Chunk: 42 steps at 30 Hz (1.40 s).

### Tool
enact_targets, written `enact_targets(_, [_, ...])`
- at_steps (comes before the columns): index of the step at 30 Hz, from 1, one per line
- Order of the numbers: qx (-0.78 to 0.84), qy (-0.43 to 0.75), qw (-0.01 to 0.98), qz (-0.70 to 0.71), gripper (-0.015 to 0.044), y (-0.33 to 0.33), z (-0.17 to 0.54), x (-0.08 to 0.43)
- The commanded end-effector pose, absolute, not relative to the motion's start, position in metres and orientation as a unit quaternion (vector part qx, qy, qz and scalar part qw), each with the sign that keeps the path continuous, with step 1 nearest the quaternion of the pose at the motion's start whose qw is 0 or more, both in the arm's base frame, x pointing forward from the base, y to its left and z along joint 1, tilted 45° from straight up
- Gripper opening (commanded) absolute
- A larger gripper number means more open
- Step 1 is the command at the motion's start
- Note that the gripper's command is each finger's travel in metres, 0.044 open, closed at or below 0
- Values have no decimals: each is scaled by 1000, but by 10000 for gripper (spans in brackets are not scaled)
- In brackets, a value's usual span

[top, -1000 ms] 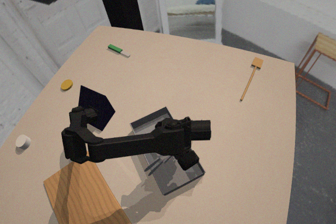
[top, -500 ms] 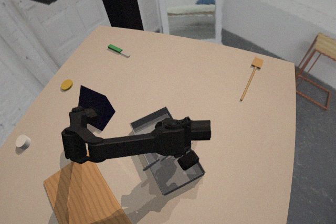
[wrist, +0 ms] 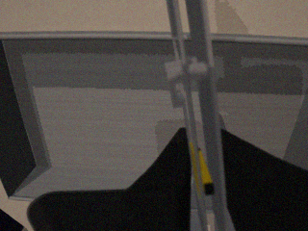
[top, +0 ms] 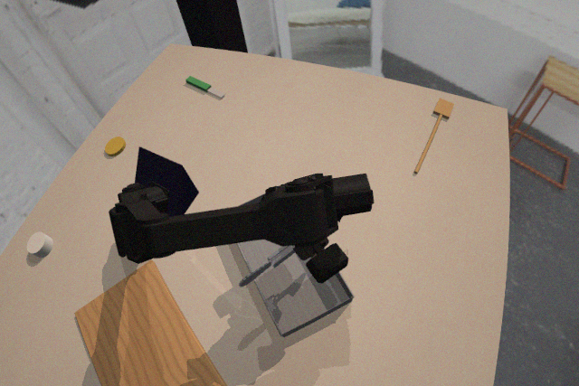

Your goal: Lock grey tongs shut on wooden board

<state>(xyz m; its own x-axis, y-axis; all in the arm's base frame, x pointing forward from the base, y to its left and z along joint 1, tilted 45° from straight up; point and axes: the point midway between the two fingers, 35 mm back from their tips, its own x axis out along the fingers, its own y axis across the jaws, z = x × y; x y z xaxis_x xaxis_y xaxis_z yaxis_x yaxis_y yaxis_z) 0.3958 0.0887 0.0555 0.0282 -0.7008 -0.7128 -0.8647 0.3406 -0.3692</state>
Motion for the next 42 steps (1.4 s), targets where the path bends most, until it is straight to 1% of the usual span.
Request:
enact_targets(1, [-569,685,446,95,-150,105,73,393])
enact_targets(11, [-569,685,446,95,-150,105,73,393])
enact_targets(16, [-581,685,425,114,-150,91,81,393])
enact_targets(29, [-637,658,337,218,-150,36,138,381])
enact_targets(42, [-681,618,237,311,-150,-17,189,353])
